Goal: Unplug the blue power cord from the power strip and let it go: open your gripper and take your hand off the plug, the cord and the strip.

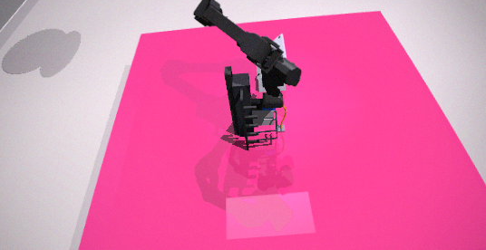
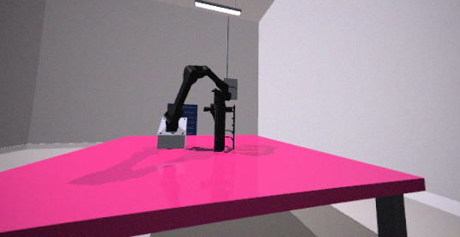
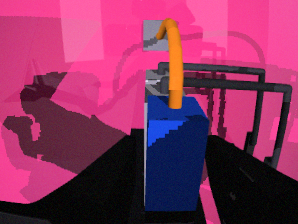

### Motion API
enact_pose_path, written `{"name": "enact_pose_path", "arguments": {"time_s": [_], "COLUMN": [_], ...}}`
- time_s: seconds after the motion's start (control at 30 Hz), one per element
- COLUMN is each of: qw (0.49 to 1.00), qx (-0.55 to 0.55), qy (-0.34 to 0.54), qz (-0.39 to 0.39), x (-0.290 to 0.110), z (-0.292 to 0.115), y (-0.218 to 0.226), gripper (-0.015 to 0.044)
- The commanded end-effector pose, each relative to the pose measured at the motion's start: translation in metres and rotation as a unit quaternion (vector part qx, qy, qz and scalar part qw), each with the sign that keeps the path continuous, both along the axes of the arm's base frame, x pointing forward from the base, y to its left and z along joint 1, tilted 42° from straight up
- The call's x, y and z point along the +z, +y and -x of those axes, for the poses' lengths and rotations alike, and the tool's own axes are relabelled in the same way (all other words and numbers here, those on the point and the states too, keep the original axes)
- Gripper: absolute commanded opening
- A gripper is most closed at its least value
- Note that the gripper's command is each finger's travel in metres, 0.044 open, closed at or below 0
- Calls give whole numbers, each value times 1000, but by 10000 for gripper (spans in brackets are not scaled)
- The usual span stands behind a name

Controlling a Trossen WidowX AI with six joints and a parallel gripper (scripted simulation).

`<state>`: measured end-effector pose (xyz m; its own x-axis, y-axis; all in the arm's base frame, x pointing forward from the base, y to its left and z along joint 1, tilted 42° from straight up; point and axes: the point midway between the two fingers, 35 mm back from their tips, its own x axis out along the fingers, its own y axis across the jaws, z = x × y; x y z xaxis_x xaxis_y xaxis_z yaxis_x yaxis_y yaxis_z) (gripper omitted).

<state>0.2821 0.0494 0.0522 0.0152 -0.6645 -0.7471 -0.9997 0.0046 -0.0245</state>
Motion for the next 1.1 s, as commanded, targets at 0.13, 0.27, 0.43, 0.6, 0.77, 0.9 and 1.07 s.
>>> {"name": "enact_pose_path", "arguments": {"time_s": [0.13, 0.27, 0.43, 0.6, 0.77, 0.9, 1.07], "qw": [1000, 1000, 1000, 1000, 1000, 1000, 1000], "qx": [0, 0, 0, 0, 1, 1, 1], "qy": [0, 0, 0, 0, 0, 0, 0], "qz": [0, 0, 0, -1, -1, -1, -1], "x": [0, 0, -1, -6, -11, -15, -21], "z": [0, 0, 0, -1, -2, -3, -3], "y": [0, 0, 2, 8, 15, 20, 26], "gripper": [55, 28, 0, 0, 0, 0, 0]}}
